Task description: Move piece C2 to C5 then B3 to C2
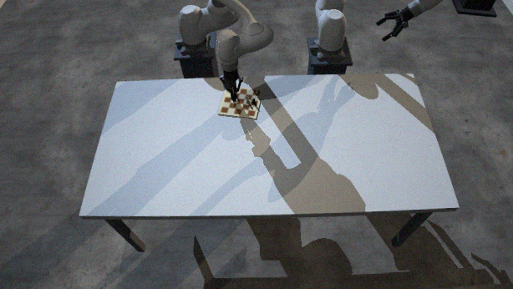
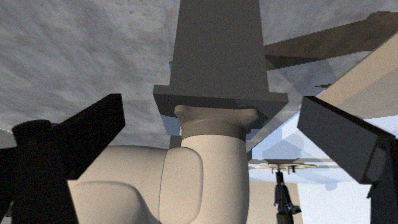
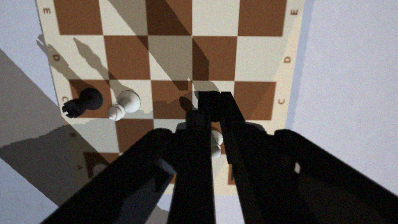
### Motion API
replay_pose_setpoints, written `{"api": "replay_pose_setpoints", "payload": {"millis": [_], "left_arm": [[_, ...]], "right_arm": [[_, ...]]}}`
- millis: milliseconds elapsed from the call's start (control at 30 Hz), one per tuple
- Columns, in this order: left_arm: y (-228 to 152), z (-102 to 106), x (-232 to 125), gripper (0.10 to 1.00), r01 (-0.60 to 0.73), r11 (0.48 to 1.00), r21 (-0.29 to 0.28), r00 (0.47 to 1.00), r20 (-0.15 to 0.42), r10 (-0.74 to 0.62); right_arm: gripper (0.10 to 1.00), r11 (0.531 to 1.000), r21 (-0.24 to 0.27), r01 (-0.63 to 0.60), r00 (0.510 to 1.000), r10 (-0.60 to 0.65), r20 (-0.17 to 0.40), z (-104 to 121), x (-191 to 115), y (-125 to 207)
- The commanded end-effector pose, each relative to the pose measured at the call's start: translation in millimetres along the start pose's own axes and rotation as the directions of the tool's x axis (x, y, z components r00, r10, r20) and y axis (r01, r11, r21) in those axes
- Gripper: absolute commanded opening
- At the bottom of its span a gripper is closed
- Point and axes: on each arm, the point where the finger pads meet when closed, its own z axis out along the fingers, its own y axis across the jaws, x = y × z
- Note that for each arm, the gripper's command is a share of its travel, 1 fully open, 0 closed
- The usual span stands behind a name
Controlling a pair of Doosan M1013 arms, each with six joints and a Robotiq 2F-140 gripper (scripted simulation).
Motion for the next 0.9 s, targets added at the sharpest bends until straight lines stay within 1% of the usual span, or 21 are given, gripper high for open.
{"api": "replay_pose_setpoints", "payload": {"millis": [0, 867], "left_arm": [[-0.1, -0.5, 0.0, 1.000, 0.000, 1.000, 0.000, 1.000, -0.001, 0.000], [-0.1, -0.5, 0.0, 1.000, 0.000, 1.000, 0.000, 1.000, -0.001, 0.000]], "right_arm": [[0.099, 1.000, 0.001, 0.000, 1.000, 0.000, -0.001, -0.2, 0.3, -0.4], [0.099, 1.000, 0.001, 0.000, 1.000, 0.000, -0.001, 2.8, 0.3, -0.4]]}}
